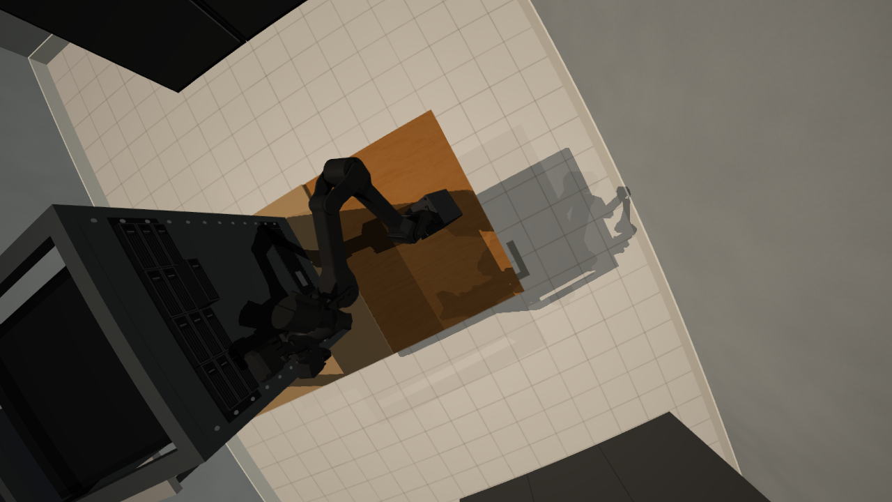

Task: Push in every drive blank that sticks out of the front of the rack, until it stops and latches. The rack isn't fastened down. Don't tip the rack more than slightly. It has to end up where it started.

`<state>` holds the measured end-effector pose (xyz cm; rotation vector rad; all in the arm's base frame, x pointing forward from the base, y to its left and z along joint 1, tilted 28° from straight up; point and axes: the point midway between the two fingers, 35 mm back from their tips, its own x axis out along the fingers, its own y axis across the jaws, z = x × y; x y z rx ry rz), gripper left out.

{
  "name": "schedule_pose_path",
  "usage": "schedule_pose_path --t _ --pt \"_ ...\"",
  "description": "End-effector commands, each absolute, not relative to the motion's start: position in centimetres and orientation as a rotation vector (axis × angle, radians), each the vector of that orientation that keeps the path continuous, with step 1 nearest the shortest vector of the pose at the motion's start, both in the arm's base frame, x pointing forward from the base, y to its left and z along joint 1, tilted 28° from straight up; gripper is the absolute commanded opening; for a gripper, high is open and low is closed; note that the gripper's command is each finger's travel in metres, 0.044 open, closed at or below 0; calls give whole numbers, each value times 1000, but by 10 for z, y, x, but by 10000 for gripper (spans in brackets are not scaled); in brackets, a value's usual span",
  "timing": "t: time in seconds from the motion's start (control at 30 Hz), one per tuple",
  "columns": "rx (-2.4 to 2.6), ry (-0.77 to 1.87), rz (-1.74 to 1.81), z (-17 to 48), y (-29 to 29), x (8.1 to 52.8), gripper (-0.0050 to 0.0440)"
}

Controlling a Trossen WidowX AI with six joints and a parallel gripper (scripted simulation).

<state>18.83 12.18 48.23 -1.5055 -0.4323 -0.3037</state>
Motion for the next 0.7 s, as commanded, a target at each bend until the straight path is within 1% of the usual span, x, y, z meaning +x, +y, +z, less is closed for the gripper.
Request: schedule_pose_path --t 0.0,0.2,0.67 --pt "-1483 -440 -315 482 116 187 -50" --pt "-1483 -440 -315 490 117 201 -50" --pt "-1483 -440 -315 490 117 201 -50"
